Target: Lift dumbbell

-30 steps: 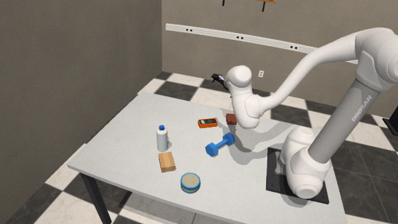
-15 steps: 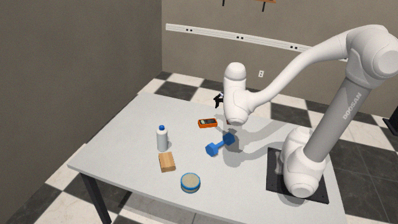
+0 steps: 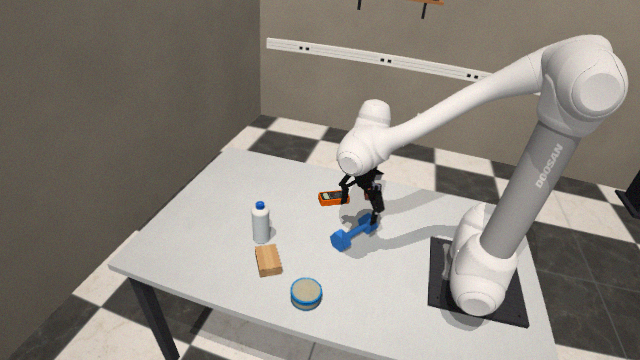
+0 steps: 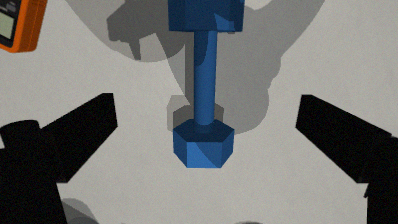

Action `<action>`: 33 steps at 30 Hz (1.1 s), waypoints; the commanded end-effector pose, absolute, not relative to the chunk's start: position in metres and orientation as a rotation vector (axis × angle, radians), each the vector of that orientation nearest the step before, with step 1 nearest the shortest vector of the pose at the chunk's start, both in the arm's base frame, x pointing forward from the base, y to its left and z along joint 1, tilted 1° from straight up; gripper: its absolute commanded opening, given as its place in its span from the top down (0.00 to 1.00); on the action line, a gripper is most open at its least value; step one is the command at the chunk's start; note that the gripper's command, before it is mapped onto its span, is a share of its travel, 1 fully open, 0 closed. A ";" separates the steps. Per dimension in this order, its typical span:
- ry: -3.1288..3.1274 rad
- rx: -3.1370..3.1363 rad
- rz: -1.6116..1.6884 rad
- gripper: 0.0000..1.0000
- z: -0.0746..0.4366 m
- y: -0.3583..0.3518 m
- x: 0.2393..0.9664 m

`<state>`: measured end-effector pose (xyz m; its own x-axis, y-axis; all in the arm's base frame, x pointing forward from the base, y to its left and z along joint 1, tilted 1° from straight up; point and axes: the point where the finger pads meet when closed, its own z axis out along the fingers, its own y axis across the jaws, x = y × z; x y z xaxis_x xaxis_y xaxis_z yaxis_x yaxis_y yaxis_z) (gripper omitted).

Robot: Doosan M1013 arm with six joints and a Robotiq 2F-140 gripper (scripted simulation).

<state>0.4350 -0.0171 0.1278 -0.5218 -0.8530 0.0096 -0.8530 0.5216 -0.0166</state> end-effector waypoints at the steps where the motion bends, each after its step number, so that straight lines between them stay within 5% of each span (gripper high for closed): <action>1: -2.742 1.538 0.024 0.00 0.127 -0.016 0.435; 9: -2.740 1.536 0.023 0.00 0.031 -0.018 0.435; 22: -2.740 1.536 0.023 0.00 0.027 -0.018 0.435; 23: -2.740 1.536 0.023 0.90 0.027 -0.018 0.435; 33: -2.740 1.536 0.023 0.90 0.027 -0.018 0.435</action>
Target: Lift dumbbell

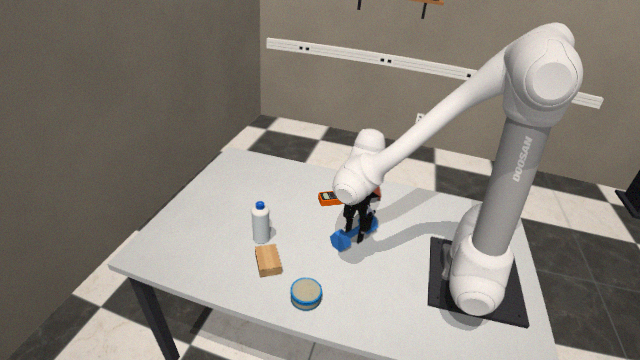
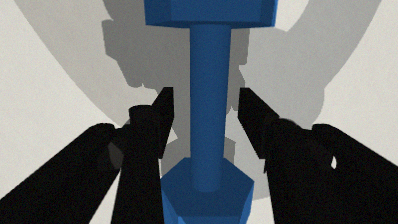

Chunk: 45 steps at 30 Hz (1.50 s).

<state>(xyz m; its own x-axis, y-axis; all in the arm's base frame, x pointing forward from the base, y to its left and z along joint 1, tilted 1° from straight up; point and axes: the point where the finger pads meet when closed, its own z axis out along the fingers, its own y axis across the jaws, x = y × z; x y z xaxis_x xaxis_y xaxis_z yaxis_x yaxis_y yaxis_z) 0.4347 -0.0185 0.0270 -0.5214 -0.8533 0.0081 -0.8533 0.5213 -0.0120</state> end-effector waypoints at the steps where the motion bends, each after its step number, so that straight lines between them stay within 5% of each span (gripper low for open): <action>1: -2.740 1.536 0.023 0.90 0.027 -0.018 0.435; 45: -2.740 1.537 0.023 0.90 0.075 -0.018 0.433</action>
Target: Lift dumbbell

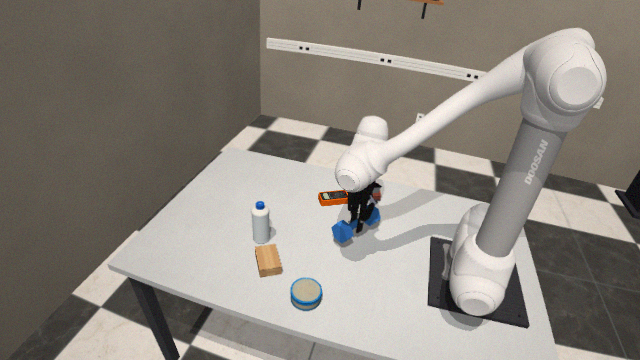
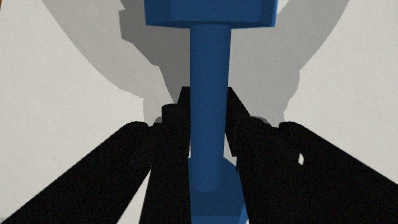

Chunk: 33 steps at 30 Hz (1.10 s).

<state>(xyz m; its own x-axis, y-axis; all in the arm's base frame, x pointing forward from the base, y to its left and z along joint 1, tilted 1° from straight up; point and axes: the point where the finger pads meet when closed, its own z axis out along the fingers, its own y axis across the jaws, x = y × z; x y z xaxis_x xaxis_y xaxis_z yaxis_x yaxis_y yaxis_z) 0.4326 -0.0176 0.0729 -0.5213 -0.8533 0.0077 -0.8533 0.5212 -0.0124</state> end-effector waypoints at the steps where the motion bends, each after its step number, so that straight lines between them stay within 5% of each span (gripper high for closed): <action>1: -2.740 1.537 0.023 0.90 0.075 -0.018 0.433; 33: -2.740 1.537 0.023 0.90 0.152 -0.017 0.433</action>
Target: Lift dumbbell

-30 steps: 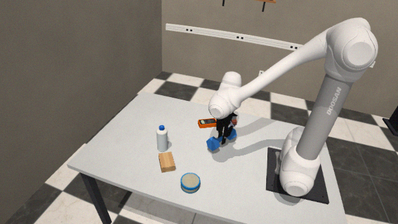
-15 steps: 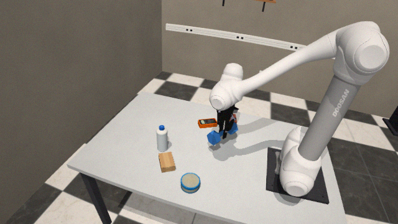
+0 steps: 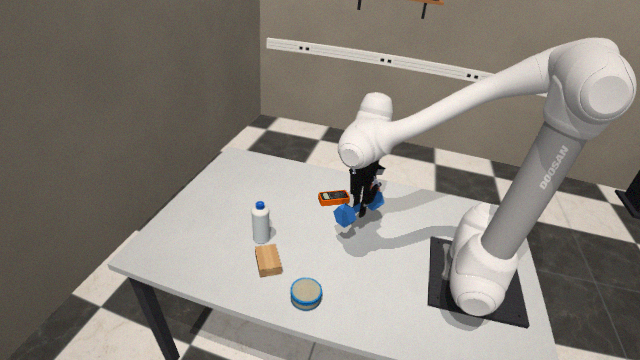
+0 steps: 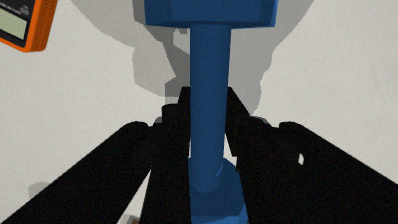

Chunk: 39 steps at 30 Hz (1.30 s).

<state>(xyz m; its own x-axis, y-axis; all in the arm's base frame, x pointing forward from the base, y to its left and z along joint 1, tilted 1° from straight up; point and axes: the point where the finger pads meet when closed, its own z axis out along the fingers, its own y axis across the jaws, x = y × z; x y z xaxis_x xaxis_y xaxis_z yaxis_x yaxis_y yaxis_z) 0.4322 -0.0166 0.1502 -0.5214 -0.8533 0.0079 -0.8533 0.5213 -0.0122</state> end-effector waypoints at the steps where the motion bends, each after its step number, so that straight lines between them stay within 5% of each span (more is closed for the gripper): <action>1: -2.740 1.537 0.023 0.90 0.152 -0.017 0.433; 39: -2.740 1.537 0.023 0.90 0.157 -0.016 0.432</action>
<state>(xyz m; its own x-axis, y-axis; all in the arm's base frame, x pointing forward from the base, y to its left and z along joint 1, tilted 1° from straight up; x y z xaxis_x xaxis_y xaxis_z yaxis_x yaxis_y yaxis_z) 0.4319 -0.0165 0.1568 -0.5214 -0.8533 0.0079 -0.8533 0.5213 -0.0122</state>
